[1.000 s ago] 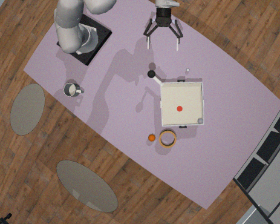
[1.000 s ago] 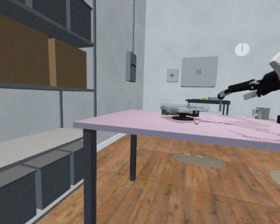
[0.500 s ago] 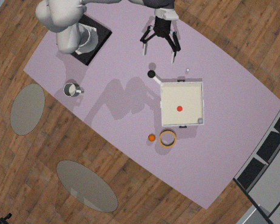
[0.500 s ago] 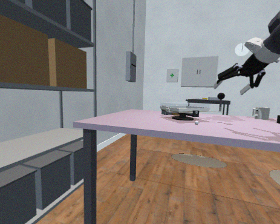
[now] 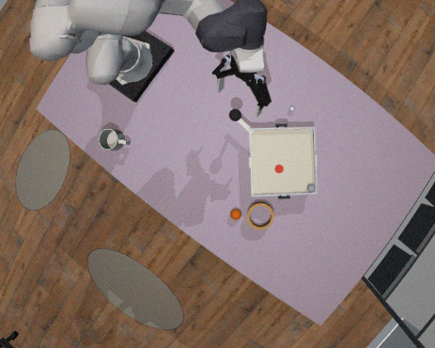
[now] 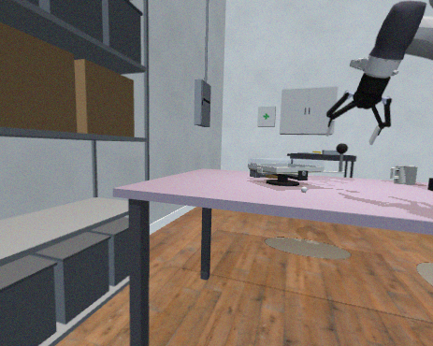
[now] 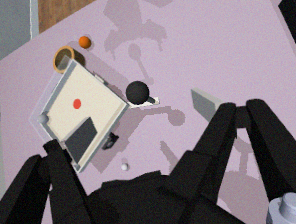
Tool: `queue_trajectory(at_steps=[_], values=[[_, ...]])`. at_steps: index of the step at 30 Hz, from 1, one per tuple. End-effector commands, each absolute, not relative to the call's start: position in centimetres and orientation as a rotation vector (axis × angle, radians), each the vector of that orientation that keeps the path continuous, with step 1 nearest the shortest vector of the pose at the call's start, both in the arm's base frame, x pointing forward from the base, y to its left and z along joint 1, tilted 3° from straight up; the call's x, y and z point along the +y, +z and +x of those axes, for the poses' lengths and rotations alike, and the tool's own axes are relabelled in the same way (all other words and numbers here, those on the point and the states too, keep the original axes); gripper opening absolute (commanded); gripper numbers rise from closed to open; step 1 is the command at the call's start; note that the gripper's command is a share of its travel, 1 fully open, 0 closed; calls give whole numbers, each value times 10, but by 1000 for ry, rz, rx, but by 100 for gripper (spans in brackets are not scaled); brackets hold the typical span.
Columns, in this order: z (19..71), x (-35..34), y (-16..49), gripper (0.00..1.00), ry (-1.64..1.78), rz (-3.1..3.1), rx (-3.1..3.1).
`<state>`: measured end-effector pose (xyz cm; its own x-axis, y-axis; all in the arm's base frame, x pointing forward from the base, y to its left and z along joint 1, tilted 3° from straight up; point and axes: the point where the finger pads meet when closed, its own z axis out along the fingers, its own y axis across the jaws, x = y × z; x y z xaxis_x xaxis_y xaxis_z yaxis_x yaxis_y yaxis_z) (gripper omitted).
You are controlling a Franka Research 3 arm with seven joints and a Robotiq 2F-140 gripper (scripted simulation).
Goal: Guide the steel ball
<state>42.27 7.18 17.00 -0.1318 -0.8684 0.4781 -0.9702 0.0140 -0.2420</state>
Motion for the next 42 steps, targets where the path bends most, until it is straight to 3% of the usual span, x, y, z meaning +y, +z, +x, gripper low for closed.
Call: queue_trajectory(at_steps=[1,26,42], values=[[426,83,165,100,669,2072,-2017],[431,41,182,100,212,2075,-2342],[431,41,182,100,212,2075,-2342]])
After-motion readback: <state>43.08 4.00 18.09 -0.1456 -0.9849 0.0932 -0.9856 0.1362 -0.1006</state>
